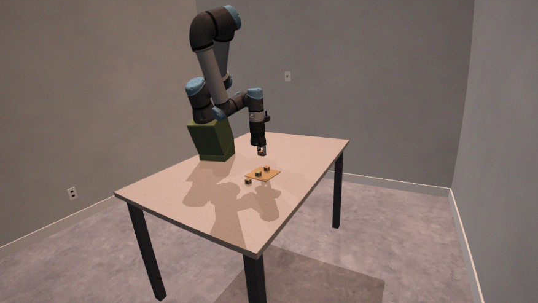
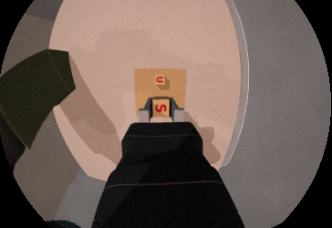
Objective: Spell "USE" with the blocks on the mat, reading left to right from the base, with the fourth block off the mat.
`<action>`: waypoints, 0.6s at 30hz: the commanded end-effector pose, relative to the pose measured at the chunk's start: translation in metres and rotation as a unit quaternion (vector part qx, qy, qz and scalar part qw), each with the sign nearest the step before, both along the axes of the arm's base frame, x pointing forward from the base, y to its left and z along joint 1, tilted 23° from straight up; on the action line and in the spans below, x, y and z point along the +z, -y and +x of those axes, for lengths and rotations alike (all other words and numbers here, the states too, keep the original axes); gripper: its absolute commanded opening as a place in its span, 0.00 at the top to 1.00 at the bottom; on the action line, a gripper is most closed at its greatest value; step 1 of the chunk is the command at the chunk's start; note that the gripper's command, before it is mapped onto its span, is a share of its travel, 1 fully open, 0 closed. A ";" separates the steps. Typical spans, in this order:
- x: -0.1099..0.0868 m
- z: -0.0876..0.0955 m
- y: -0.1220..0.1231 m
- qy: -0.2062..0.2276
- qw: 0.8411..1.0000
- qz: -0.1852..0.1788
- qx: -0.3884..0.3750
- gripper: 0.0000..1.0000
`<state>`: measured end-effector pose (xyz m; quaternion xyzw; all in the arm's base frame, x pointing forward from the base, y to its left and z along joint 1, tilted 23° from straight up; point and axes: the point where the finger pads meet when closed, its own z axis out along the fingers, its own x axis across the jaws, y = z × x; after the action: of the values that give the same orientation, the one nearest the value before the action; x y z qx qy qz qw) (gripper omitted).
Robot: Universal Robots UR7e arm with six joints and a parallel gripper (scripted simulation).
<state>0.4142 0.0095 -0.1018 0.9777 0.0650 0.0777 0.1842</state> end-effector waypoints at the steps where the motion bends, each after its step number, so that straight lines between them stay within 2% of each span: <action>1: 0.000 -0.001 0.000 -0.001 1.000 -0.001 0.004 0.51; 18: -0.002 0.000 0.001 -0.001 1.000 -0.001 0.004 0.51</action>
<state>0.4135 0.0090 -0.1021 0.9774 0.0692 0.0771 0.1845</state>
